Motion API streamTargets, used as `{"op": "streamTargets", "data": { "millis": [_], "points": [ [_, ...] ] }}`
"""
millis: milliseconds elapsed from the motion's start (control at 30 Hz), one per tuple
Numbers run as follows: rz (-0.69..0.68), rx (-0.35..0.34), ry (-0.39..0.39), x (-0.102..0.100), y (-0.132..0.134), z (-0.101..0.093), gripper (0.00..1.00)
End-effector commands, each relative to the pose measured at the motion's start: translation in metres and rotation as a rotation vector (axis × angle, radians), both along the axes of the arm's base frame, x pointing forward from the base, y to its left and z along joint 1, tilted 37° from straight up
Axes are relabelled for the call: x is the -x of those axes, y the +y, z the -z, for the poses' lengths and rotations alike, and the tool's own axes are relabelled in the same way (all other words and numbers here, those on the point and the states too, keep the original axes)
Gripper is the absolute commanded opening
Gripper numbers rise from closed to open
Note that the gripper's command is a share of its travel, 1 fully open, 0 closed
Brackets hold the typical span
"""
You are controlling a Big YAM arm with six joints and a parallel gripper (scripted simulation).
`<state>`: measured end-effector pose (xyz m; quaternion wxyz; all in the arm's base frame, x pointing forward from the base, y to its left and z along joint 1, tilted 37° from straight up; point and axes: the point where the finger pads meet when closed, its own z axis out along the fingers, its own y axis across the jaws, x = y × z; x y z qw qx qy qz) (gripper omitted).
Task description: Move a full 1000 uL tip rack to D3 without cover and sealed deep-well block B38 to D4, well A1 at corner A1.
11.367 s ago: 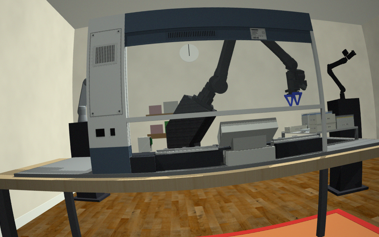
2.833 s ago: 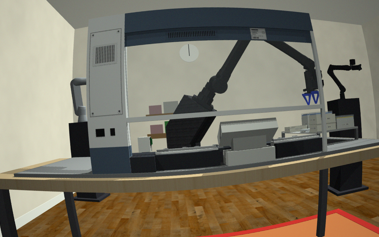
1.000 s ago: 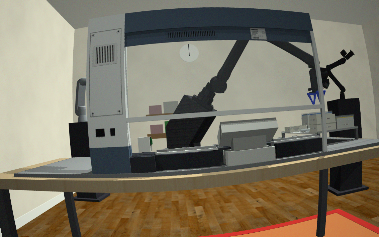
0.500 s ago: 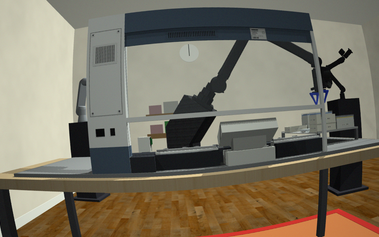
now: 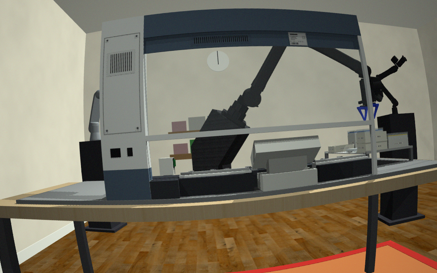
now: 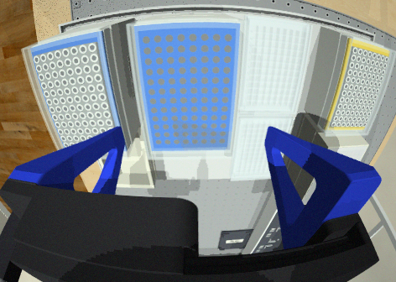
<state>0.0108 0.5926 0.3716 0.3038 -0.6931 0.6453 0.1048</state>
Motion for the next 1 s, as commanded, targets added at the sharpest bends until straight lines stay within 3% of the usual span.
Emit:
{"op": "streamTargets", "data": {
  "millis": [0,333,367,500,833,967],
  "points": [
    [-0.023,-0.051,-0.001,0.007,0.001,-0.027,1.00],
    [-0.023,-0.051,-0.001,0.007,0.001,-0.027,1.00],
    [-0.021,-0.067,-0.005,-0.004,0.007,-0.037,1.00],
    [-0.019,-0.063,-0.008,-0.025,0.001,-0.046,1.00],
    [-0.019,-0.041,-0.012,-0.073,0.006,-0.048,1.00],
    [-0.019,-0.041,-0.013,-0.083,0.006,-0.051,1.00]
  ]
}}
